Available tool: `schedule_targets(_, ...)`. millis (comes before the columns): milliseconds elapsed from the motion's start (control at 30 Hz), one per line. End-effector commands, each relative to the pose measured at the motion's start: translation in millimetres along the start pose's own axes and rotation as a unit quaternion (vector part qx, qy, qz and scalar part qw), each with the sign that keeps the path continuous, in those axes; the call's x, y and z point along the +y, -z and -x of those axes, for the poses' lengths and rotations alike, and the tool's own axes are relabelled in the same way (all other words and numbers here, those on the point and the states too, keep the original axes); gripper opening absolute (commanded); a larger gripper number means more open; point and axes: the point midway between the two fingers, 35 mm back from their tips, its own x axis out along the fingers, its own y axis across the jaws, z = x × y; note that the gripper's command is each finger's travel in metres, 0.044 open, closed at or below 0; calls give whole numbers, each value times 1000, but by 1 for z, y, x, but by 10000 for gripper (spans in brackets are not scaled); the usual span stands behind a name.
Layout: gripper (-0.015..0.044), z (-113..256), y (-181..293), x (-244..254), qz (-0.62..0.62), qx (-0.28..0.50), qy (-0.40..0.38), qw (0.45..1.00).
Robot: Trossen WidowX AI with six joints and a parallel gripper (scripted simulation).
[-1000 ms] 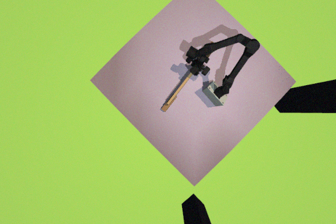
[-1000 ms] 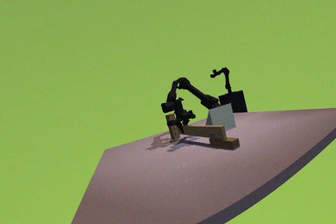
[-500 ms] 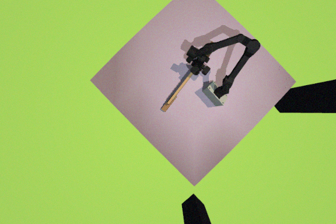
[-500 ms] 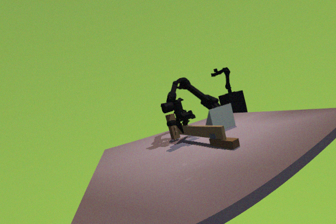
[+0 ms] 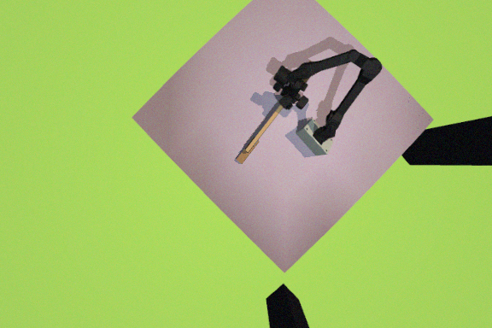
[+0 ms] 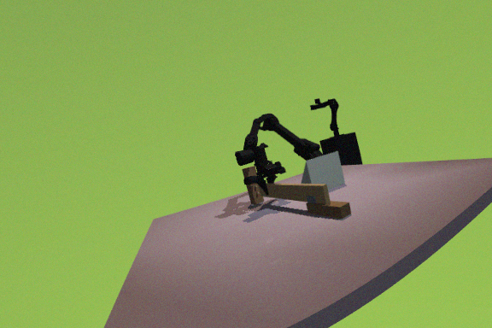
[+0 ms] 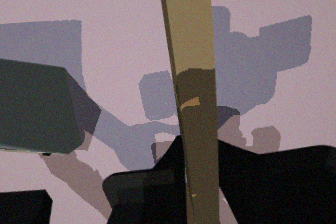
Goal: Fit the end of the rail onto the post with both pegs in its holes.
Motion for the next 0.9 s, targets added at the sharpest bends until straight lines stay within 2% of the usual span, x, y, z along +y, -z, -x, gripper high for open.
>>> schedule_targets(0, 0, 2, 2, -1, 1, 1, 3, 1000)
schedule_targets(867, 0, 1, 10, -2, 1, 1, 3, 1000)
